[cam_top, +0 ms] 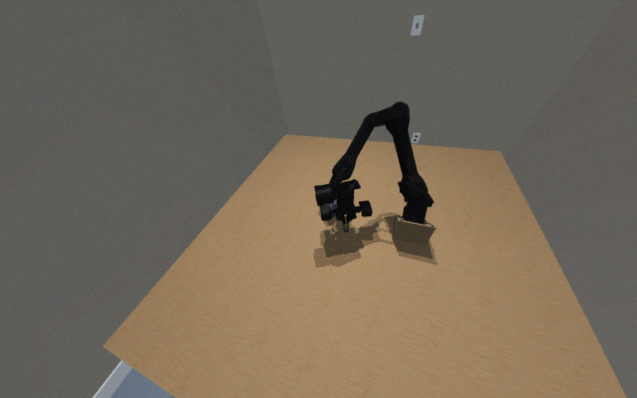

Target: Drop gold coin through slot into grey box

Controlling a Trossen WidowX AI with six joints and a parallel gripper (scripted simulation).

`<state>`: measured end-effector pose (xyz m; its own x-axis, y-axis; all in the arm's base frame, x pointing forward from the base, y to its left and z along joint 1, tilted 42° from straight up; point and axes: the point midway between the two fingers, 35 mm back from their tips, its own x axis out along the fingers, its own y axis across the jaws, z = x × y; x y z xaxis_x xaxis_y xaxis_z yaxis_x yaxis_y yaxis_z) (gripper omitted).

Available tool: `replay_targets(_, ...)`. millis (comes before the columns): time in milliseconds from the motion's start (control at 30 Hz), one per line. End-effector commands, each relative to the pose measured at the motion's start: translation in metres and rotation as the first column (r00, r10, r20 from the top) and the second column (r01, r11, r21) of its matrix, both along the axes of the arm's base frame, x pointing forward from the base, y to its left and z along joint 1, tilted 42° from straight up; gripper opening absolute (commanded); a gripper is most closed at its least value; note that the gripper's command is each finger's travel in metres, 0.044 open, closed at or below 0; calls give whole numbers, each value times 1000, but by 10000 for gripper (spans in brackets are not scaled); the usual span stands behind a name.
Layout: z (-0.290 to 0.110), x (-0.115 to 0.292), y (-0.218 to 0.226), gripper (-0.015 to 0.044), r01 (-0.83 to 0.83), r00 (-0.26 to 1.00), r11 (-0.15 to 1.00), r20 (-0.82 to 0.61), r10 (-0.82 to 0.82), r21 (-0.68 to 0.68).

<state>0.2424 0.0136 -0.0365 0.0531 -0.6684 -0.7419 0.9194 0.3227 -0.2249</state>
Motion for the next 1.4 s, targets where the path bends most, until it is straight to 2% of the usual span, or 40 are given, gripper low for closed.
replay_targets(0, 6, 3, 7, 0, 1, 1000, 1000, 9, -2, 8)
replay_targets(1133, 66, -3, 61, 0, 2, 1000, 1000, 7, -2, 9)
replay_targets(1367, 67, -4, 60, 0, -136, 984, 991, -116, 136, 7)
